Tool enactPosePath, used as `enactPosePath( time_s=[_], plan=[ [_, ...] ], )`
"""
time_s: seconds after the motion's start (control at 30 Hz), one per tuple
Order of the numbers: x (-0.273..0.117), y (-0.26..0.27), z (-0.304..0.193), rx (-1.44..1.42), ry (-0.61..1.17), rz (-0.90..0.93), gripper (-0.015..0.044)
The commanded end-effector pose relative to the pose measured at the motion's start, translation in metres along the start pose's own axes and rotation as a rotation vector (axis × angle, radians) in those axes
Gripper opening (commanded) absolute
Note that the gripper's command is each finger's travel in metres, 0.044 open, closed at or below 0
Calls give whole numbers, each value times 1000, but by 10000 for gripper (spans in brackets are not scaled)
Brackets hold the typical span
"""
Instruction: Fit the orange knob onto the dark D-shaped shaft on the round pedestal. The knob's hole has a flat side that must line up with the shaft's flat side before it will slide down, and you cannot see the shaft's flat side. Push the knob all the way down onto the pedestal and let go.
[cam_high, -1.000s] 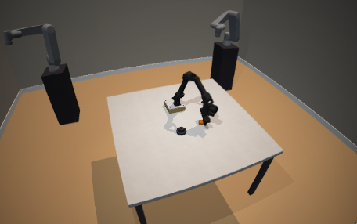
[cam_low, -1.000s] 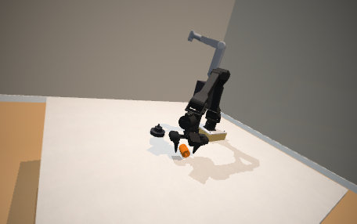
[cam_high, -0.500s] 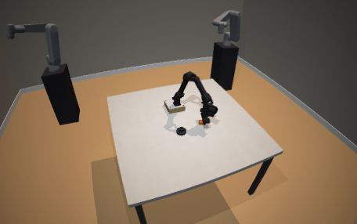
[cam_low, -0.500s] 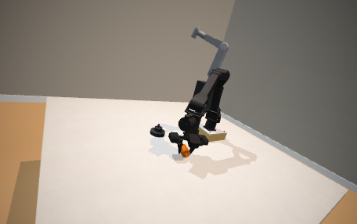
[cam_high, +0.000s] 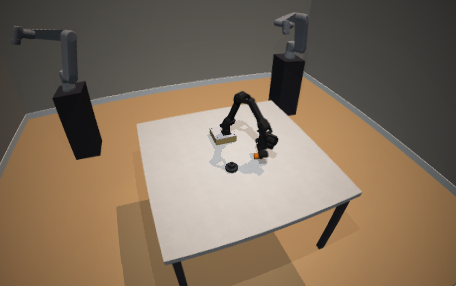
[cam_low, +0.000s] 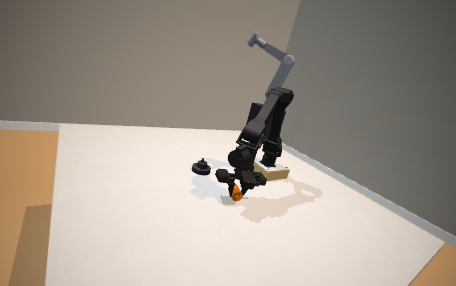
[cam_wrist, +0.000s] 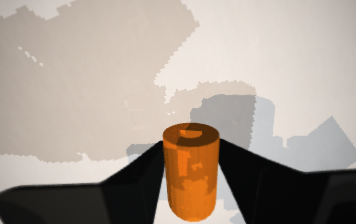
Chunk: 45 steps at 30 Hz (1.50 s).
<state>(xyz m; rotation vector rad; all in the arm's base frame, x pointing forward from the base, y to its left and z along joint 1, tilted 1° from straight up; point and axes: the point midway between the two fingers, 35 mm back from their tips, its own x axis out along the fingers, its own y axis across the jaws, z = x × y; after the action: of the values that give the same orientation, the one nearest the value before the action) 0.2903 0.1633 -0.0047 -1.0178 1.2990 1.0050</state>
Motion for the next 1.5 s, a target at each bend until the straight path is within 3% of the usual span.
enactPosePath(
  time_s=[0.0,1.47],
  plan=[
    [1,1,0,-1,0,5,179],
    [-16,0,-34,3,-574,-4,179]
  ],
)
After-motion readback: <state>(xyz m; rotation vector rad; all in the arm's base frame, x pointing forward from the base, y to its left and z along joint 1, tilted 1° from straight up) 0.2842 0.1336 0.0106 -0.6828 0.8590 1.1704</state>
